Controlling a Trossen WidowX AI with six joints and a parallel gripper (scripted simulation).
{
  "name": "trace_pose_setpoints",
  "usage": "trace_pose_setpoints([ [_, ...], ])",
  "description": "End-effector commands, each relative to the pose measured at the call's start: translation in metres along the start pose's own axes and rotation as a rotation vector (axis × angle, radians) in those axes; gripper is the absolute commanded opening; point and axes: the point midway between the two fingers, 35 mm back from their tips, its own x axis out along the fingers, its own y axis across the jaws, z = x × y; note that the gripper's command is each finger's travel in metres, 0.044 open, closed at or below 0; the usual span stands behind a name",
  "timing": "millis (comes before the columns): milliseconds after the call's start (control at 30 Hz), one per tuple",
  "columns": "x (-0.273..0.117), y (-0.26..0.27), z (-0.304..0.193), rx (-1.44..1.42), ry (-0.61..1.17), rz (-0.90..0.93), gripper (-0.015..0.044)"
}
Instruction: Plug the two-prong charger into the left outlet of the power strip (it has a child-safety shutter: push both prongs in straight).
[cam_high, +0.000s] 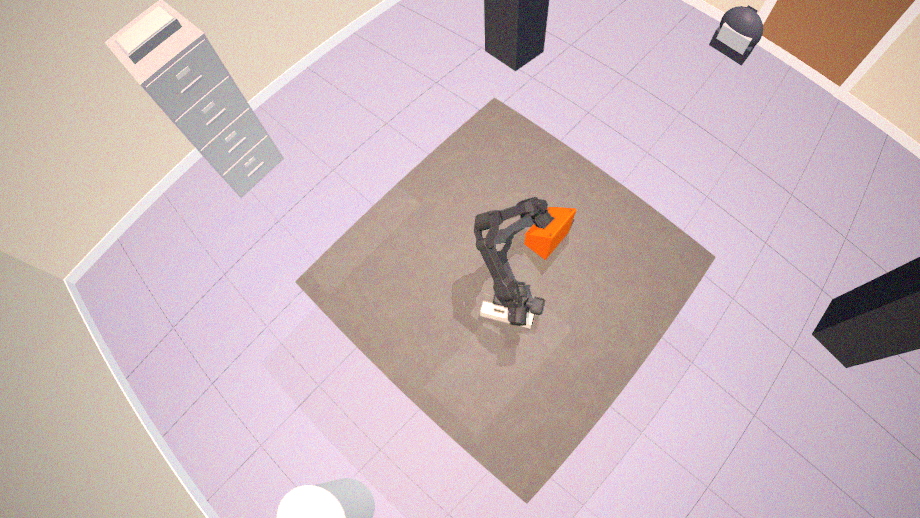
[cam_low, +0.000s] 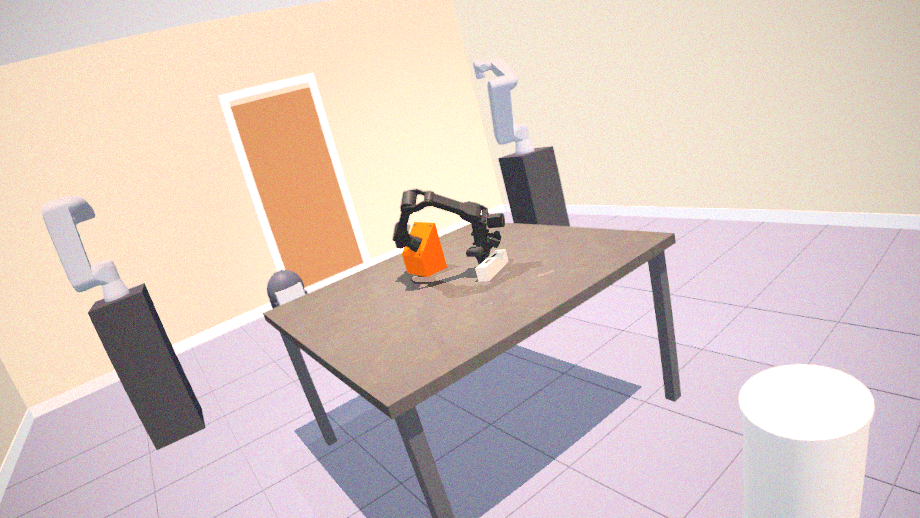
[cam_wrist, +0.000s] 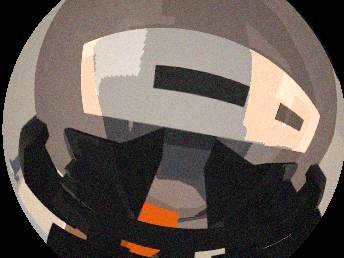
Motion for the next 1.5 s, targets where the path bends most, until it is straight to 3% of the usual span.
trace_pose_setpoints([
  [0,-0.0020,-0.0004,0.0063,0.011,-0.021,0.001,0.0000],
  [1467,0.0012,0.0009,-0.0005,-0.006,0.004,-0.001,0.0000],
])
